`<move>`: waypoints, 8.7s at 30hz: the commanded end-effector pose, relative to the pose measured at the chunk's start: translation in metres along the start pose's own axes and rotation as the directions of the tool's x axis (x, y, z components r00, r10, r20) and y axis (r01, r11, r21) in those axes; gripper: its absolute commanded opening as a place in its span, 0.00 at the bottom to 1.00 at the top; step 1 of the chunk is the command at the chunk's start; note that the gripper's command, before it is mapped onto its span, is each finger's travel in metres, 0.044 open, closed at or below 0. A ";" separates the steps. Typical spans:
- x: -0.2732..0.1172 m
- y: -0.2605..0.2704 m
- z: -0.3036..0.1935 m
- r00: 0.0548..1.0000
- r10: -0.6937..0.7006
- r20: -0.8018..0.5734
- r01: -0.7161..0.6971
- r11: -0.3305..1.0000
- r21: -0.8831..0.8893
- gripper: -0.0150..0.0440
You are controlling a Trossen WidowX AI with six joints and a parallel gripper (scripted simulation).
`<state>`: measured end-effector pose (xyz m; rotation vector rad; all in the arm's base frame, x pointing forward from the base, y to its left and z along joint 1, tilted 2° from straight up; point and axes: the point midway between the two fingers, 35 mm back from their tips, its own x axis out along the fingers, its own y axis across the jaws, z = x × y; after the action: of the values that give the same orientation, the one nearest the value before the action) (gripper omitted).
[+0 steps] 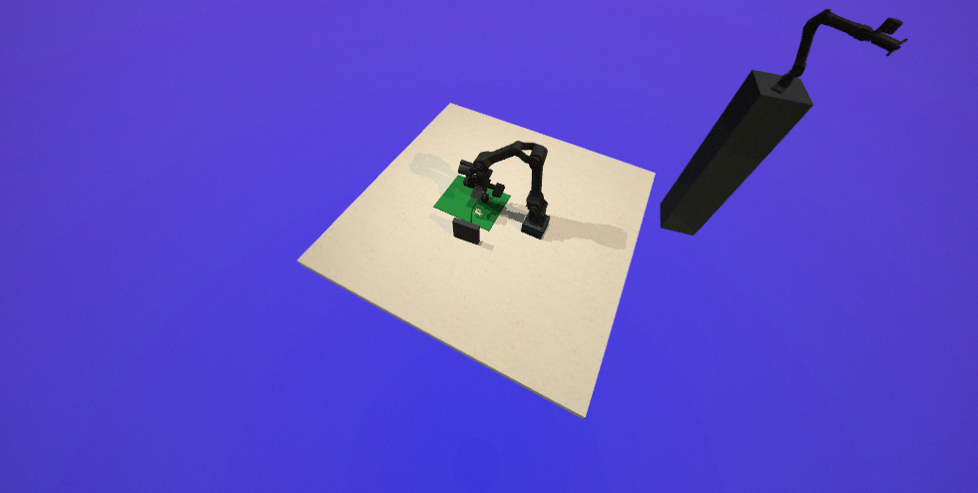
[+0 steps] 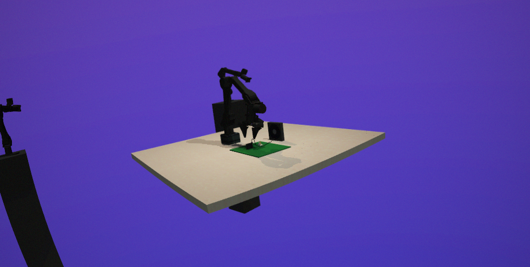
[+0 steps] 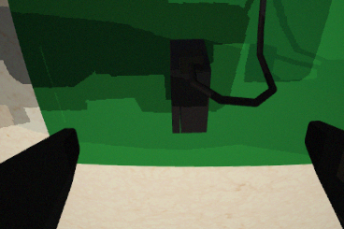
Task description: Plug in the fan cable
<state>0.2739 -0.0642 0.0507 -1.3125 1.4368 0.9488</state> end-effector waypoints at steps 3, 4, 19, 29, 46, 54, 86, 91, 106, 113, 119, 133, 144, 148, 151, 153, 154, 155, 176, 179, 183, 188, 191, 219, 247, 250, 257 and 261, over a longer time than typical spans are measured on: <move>0.009 0.000 0.001 1.000 -0.003 -0.006 0.003 1.000 -0.004 1.00; 0.011 0.000 0.002 1.000 -0.003 -0.006 0.003 1.000 -0.004 1.00; 0.035 0.000 0.007 1.000 -0.003 -0.006 0.003 1.000 -0.004 1.00; 0.043 0.000 0.010 1.000 -0.003 -0.006 0.003 1.000 -0.004 1.00; 0.041 -0.001 0.010 1.000 -0.006 0.000 0.006 1.000 0.002 0.56; 0.041 -0.001 0.010 1.000 -0.006 0.000 0.006 1.000 0.002 0.47; -0.020 -0.005 -0.005 1.000 -0.005 -0.004 0.005 1.000 -0.002 0.25; -0.036 -0.003 -0.009 1.000 -0.004 -0.004 0.004 1.000 -0.003 0.25; -0.055 -0.004 -0.017 0.999 0.004 0.039 -0.010 0.990 0.141 0.25; -0.054 -0.011 -0.022 0.994 0.010 0.110 -0.049 0.932 0.359 0.25; -0.054 -0.017 -0.026 0.985 0.009 0.170 -0.099 0.843 0.529 0.25; -0.053 -0.024 -0.032 0.970 0.000 0.241 -0.170 0.711 0.682 0.25; -0.038 -0.023 -0.026 0.927 -0.022 0.374 -0.246 0.716 0.653 0.25; -0.032 -0.022 -0.024 0.906 -0.035 0.422 -0.271 0.719 0.640 0.25; -0.029 -0.022 -0.023 0.888 -0.047 0.458 -0.287 0.721 0.631 0.25; -0.027 -0.022 -0.022 0.875 -0.056 0.480 -0.297 0.723 0.624 0.25; -0.026 -0.022 -0.022 0.869 -0.060 0.492 -0.301 0.723 0.621 0.25; -0.024 -0.022 -0.021 0.862 -0.065 0.503 -0.306 0.724 0.618 0.25; -0.009 -0.020 -0.017 0.691 -0.196 0.695 -0.355 0.746 0.563 0.25; -0.008 -0.020 -0.017 0.662 -0.220 0.716 -0.355 0.750 0.558 0.25; -0.006 -0.019 -0.017 0.623 -0.252 0.741 -0.353 0.754 0.553 0.25; -0.005 -0.019 -0.018 0.572 -0.293 0.766 -0.348 0.760 0.550 0.25; -0.005 -0.018 -0.019 0.540 -0.319 0.779 -0.342 0.762 0.549 0.25; -0.009 -0.009 -0.034 0.220 -0.564 0.796 -0.243 0.758 0.605 0.25; -0.021 0.001 -0.048 0.042 -0.681 0.731 -0.169 0.716 0.677 0.25; -0.021 0.001 -0.048 0.042 -0.681 0.731 -0.169 0.716 0.677 0.25; -0.023 0.002 -0.047 0.040 -0.681 0.732 -0.175 0.716 0.676 0.25; -0.024 0.002 -0.047 0.040 -0.681 0.732 -0.175 0.716 0.676 0.25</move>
<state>0.2649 -0.1022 0.0829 -0.1000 0.1778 0.6644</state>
